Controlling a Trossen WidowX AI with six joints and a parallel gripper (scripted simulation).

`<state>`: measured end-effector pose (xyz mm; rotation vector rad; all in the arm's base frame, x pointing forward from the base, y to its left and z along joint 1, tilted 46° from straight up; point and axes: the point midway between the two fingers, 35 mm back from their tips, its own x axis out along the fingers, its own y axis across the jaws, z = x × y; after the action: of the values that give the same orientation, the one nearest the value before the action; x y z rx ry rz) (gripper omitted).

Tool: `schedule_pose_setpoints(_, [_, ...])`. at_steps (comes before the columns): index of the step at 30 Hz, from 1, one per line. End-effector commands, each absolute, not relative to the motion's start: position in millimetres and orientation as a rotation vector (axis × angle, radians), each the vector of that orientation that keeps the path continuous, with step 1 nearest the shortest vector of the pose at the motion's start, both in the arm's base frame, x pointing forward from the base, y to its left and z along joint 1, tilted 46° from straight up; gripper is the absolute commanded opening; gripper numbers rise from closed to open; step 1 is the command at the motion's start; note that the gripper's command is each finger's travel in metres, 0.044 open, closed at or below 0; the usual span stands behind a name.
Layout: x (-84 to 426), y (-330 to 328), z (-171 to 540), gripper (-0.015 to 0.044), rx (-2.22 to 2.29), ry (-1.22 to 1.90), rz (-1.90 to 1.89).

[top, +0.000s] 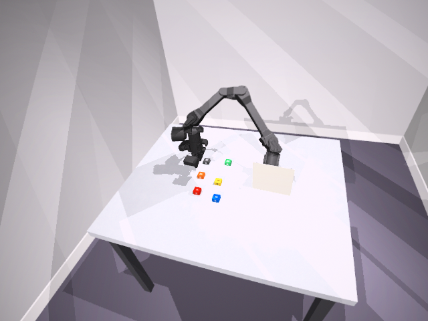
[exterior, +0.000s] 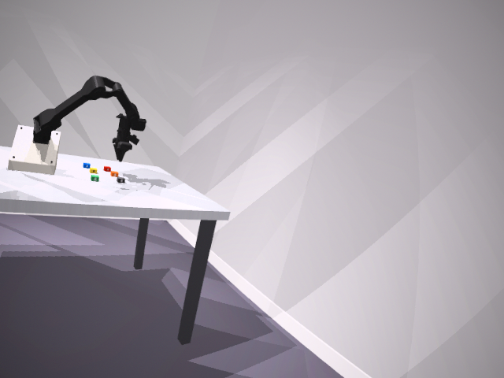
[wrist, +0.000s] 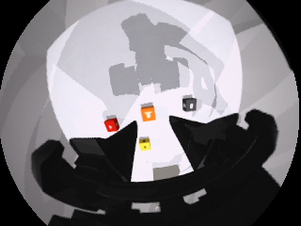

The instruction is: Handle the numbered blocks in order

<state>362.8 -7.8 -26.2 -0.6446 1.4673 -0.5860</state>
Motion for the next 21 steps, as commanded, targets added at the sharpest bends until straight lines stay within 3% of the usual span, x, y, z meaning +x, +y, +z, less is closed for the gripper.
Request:
schedule_pose_setpoints(1, [354.6, -34.2, -46.6, 0.0330, -0.656, 1.495, -0.604])
schedule_pose_setpoints(4, [354.6, -34.2, -46.6, 0.0400, -0.656, 1.495, -0.604])
schedule_pose_setpoints(21, [354.4, -49.3, -61.1, 0.0400, -0.655, 1.497, -0.604])
